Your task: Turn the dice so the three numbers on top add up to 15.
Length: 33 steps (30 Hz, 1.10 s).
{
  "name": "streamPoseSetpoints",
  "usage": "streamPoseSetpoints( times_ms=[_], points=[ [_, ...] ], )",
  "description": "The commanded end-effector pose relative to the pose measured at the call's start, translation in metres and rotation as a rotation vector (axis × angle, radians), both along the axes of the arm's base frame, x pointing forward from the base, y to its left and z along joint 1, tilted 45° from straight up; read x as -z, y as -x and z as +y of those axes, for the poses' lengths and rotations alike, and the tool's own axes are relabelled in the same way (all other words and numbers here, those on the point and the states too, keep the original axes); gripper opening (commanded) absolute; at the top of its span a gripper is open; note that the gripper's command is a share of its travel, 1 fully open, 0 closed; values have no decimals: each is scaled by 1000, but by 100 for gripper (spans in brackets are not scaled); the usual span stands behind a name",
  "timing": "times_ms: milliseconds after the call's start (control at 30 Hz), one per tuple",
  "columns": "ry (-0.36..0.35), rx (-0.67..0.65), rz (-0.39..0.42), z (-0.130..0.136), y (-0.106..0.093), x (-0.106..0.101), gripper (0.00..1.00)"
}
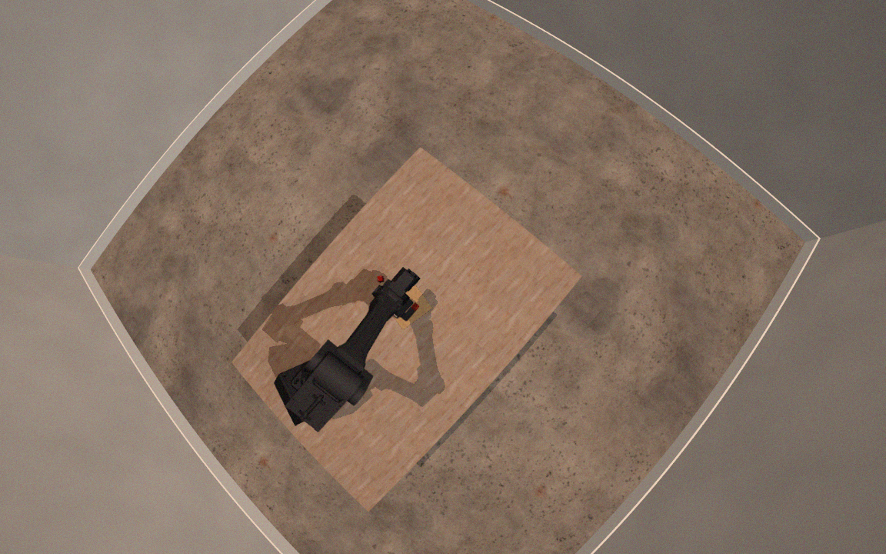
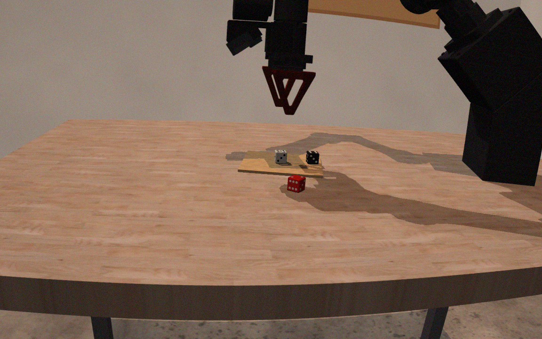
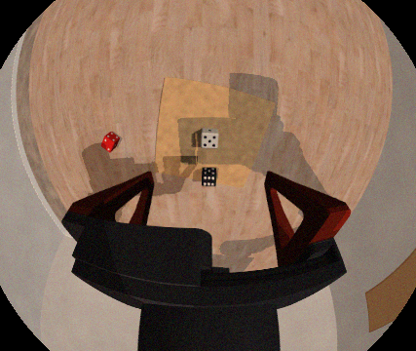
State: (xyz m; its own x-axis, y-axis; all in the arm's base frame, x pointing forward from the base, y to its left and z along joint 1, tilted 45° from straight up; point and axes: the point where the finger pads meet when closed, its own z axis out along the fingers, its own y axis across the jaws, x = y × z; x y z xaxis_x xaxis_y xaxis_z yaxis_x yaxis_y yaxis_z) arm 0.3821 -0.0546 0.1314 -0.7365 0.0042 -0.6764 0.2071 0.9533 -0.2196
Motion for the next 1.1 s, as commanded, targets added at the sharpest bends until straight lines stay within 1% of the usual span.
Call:
streamPoseSetpoints(
  times_ms=[0, 400, 467, 500, 533, 567, 633, 700, 800, 833, 867, 967, 1000, 1033, 1067],
  points=[
    [-3, 3, -14, 1, 4, -5, 100],
    [-3, 3, -14, 1, 4, -5, 100],
    [-8, 1, -9, 5, 3, -2, 100],
    [-14, 6, 8, 7, 2, 6, 100],
    [-24, 17, -6, 10, -3, 2, 100],
    [-41, 33, -35, 14, -13, -7, 100],
    [-41, 33, -35, 14, -13, -7, 100],
    [-91, 82, -61, 26, -21, -4, 100],
    [-189, 184, -98, 52, -31, 4, 100],
    [-193, 188, -99, 53, -32, 5, 100],
    [-221, 218, -111, 61, -34, 7, 100],
    [-269, 268, -131, 75, -39, 12, 100],
    [-269, 269, -131, 75, -39, 12, 100],
    [-300, 302, -145, 85, -41, 15, 100],
    [-306, 308, -148, 87, -42, 15, 100]
  ],
)
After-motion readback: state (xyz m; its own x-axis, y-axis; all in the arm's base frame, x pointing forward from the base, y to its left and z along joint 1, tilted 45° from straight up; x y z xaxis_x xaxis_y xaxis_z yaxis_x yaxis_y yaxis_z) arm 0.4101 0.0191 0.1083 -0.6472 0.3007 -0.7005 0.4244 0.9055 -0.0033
